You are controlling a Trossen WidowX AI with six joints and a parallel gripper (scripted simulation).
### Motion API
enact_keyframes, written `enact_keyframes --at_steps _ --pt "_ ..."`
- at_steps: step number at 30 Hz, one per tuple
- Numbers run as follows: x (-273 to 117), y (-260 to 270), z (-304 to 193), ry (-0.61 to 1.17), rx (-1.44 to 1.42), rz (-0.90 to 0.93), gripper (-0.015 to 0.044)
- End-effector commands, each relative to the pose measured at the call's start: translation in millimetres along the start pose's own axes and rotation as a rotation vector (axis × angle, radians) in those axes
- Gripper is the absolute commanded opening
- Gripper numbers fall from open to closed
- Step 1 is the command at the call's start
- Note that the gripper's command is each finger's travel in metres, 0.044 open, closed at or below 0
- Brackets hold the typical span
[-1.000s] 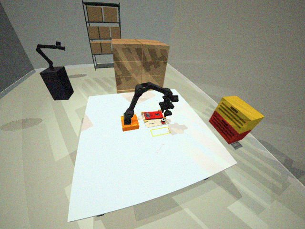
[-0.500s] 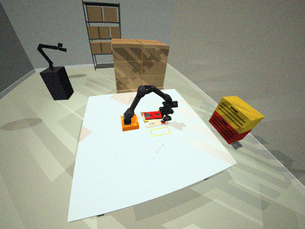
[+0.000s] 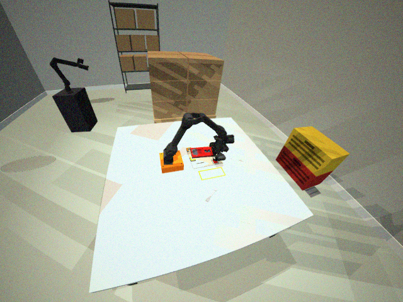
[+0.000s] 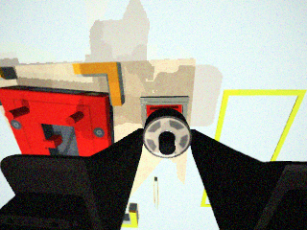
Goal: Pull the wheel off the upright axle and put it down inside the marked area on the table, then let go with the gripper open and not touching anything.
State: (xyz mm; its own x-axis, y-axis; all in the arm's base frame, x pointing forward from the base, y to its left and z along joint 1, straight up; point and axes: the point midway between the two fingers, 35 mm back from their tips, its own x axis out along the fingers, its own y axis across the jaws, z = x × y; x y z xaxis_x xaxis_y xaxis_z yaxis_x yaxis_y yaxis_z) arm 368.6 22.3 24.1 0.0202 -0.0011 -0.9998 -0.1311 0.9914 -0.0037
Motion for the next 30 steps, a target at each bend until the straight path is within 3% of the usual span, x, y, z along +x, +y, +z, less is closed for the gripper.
enact_keyframes --at_steps 1,6,30 --pt "-0.7 0.0 0.3 0.000 0.000 0.000 0.0115" --pt "-1.7 -0.1 0.3 0.000 0.000 0.000 0.0000" --pt "-9.7 -0.1 0.5 -0.004 -0.001 0.000 0.0000"
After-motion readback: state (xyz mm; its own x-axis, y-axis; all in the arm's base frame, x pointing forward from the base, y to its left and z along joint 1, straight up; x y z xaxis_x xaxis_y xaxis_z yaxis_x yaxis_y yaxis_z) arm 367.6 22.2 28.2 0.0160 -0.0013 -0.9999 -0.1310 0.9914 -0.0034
